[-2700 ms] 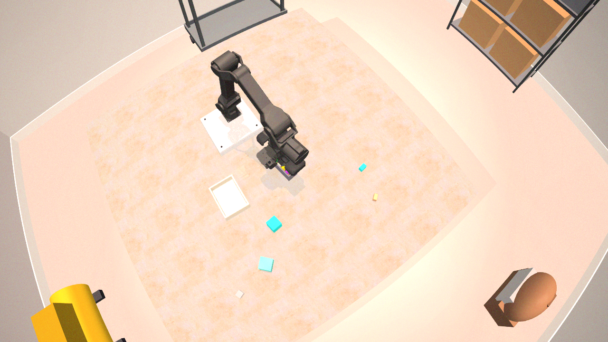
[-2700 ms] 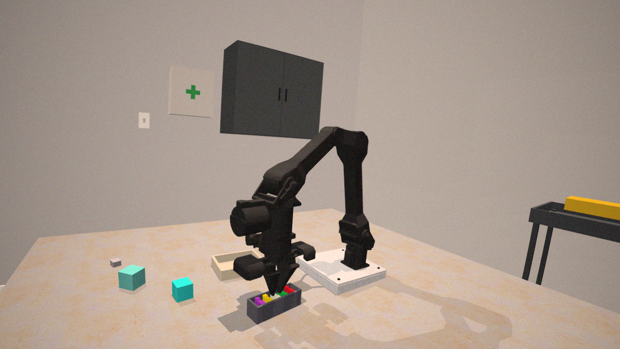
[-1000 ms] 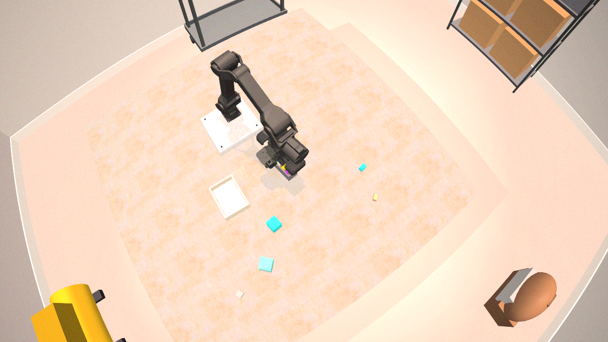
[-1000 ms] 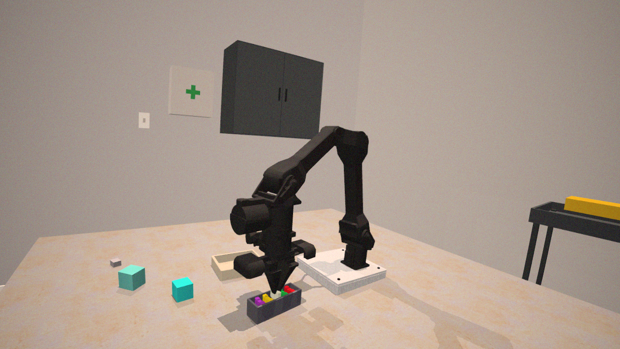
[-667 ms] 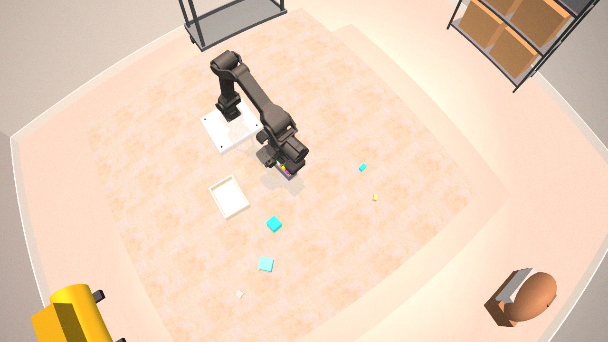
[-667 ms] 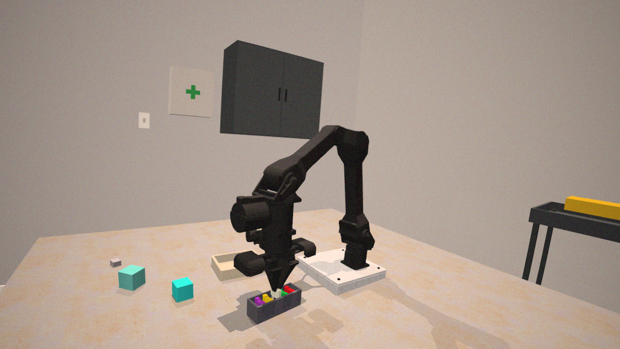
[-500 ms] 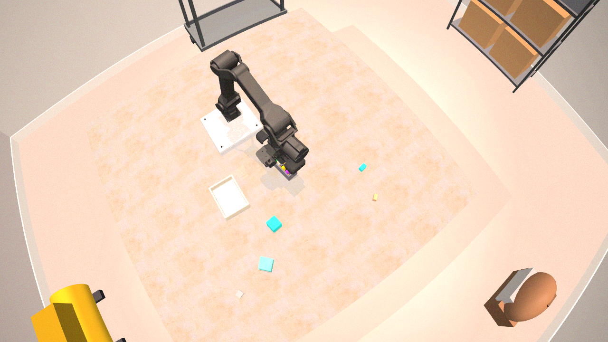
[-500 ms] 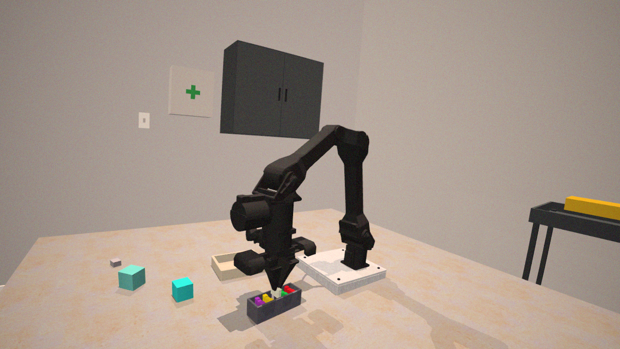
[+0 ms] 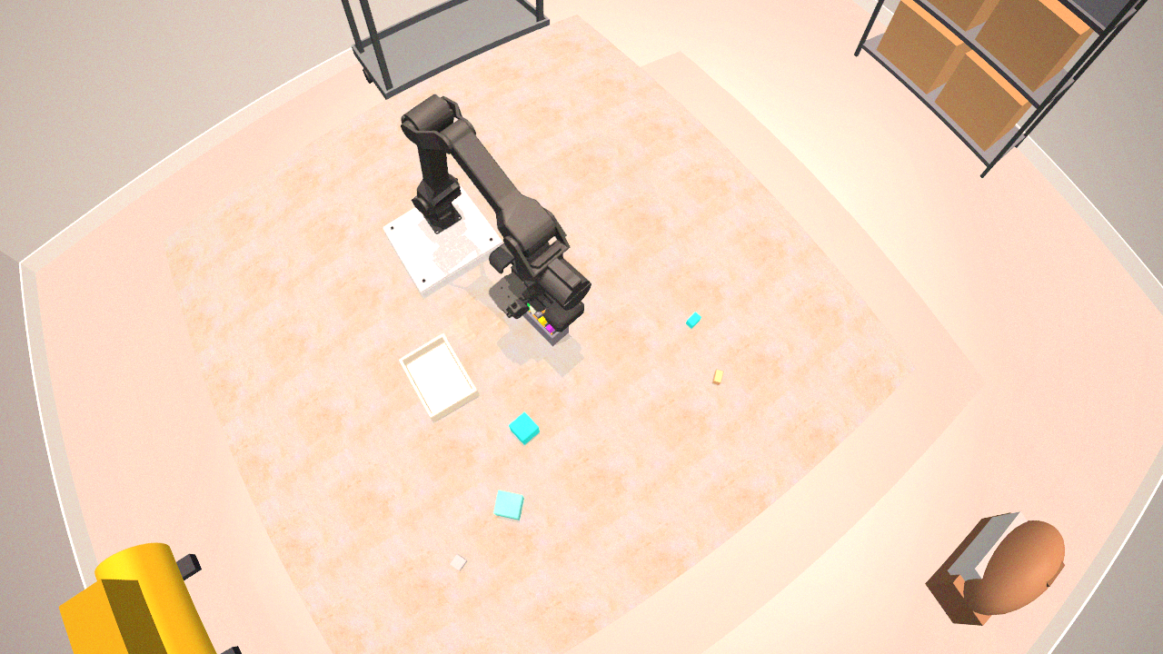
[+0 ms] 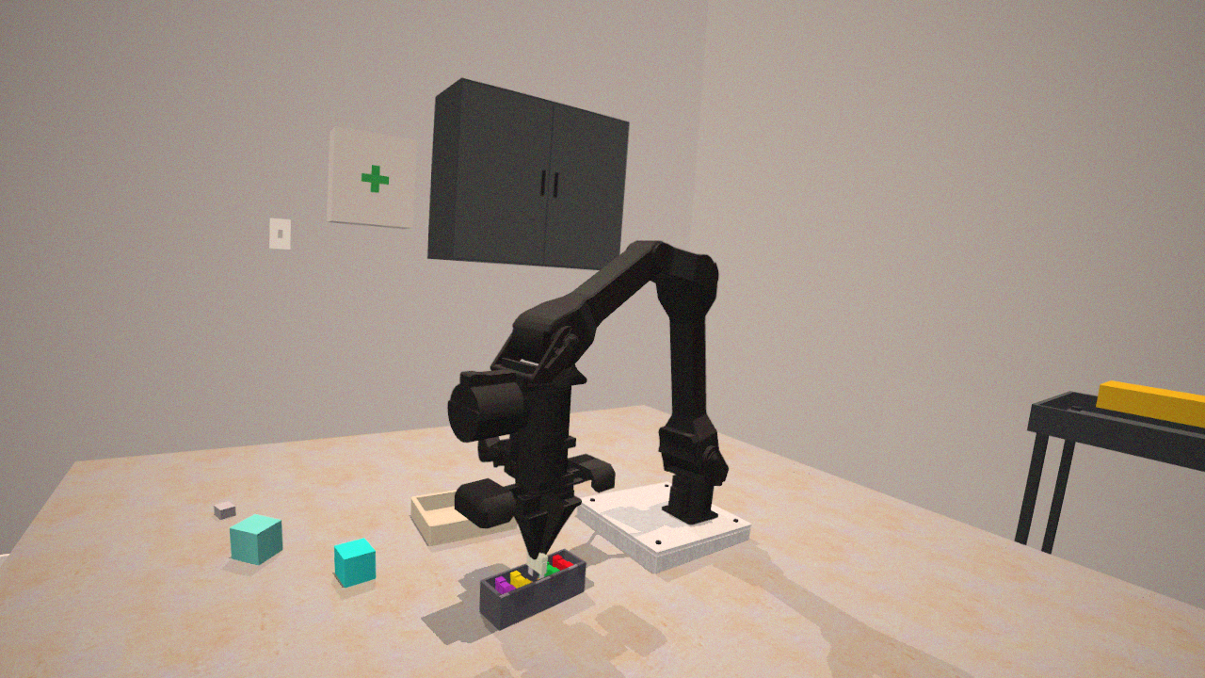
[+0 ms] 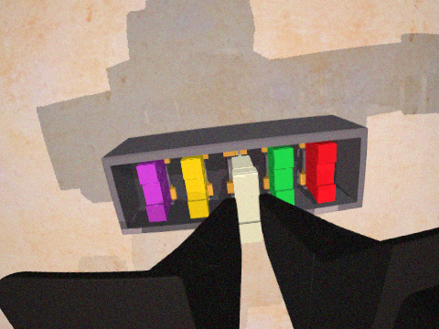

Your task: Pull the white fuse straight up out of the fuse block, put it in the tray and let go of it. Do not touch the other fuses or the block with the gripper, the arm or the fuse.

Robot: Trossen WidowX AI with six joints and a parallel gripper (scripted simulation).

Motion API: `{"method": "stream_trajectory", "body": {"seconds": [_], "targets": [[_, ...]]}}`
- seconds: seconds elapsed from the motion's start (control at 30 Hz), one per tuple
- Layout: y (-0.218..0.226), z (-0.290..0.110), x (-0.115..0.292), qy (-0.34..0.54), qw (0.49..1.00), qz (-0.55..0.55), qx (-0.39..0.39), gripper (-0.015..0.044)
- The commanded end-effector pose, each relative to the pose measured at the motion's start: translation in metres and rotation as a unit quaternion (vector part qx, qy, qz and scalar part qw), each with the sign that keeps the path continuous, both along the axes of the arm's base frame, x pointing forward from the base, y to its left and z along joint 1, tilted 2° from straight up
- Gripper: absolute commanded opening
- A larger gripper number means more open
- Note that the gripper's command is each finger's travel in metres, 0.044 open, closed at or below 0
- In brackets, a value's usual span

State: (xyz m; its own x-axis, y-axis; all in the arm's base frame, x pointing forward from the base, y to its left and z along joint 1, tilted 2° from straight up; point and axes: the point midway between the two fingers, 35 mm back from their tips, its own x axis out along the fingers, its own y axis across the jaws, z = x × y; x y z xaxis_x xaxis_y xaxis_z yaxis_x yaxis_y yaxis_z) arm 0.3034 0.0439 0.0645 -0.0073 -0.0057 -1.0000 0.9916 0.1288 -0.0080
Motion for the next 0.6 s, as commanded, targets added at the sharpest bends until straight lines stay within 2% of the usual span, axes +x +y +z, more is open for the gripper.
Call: {"method": "stream_trajectory", "body": {"seconds": [0.0, 0.57], "targets": [[-0.0002, 0.0039, 0.0016, -0.003, 1.0, -0.002, -0.001, 0.0], [-0.0004, 0.0124, 0.0012, -0.003, 1.0, -0.002, -0.002, 0.0]]}}
